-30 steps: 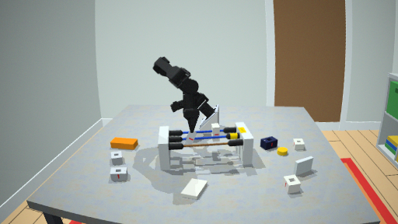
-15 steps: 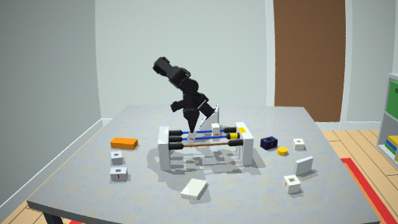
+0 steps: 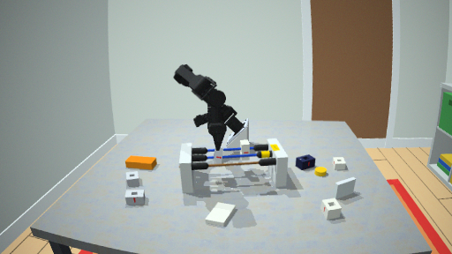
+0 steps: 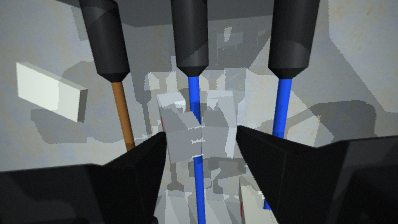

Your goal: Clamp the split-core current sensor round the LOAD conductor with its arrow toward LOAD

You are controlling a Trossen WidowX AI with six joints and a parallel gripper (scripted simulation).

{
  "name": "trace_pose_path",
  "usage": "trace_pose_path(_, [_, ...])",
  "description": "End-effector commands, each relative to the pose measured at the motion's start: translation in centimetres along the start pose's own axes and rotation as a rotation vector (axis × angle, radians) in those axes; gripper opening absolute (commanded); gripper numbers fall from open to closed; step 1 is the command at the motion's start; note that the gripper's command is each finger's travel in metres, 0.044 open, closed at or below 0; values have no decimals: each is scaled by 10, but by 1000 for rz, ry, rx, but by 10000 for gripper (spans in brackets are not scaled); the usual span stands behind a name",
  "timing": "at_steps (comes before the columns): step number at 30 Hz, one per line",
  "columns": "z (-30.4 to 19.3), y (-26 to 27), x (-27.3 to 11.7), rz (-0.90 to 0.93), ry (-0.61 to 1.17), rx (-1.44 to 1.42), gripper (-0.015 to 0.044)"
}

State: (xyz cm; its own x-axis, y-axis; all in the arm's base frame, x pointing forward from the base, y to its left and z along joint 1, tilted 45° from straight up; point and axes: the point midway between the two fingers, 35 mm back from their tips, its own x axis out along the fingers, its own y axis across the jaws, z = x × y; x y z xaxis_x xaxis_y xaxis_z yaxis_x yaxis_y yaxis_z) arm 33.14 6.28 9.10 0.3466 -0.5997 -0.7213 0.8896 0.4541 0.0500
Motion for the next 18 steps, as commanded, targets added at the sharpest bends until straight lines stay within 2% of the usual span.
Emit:
trace_pose_path(1, [-1,4,0,-24,3,6,0])
trace_pose_path(17, [-1,15,6,-225,-2,2,0])
trace_pose_path(18, [0,12,5,-191,-2,-4,26])
